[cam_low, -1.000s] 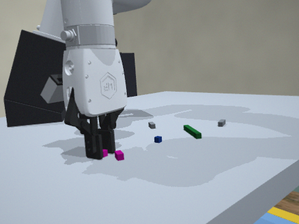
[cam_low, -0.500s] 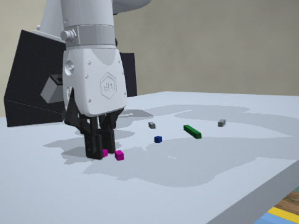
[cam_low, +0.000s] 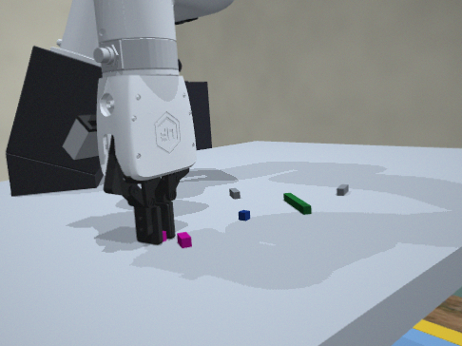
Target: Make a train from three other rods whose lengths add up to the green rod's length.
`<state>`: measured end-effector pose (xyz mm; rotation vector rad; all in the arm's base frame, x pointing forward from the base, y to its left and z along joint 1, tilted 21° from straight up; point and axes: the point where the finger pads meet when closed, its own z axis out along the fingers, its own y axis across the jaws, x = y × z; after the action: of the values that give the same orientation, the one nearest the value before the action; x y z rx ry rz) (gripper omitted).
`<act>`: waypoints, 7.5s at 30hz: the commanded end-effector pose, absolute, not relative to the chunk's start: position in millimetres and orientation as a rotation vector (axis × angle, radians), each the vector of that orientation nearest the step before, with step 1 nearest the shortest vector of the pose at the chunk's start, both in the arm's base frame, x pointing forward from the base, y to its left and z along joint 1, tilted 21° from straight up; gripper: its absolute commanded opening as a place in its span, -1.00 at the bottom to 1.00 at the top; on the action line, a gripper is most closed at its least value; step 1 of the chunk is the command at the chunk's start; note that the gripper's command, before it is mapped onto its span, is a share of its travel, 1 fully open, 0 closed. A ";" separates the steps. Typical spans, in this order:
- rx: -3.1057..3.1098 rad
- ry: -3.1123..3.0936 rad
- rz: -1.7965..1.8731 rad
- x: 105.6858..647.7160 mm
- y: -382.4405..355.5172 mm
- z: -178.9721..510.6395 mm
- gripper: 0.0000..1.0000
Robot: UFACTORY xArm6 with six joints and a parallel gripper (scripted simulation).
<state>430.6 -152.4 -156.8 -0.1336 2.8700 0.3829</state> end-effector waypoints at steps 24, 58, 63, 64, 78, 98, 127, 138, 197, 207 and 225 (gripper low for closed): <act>-0.133 2.868 0.380 431.6 -153.3 -155.7 -0.92; -0.133 2.868 0.380 408.7 -180.1 -62.1 -0.92; -0.133 2.868 0.380 408.7 -180.1 -62.1 -0.92; -0.133 2.868 0.380 408.7 -180.1 -62.1 -0.92; 0.181 2.897 0.407 426.8 -104.6 -41.4 -0.92; 1.012 2.796 0.495 399.0 78.8 4.8 -0.92; 1.226 2.733 0.522 378.0 118.4 12.2 -0.92; 1.226 2.733 0.522 383.3 124.4 -8.7 -0.92; 1.226 2.733 0.522 397.9 141.3 -66.5 -0.92; 1.225 2.733 0.522 398.3 142.3 -66.1 -0.92; 1.225 2.733 0.522 398.5 143.0 -65.9 -0.92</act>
<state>397.8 142.9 -66.7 1.2256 2.7351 0.5207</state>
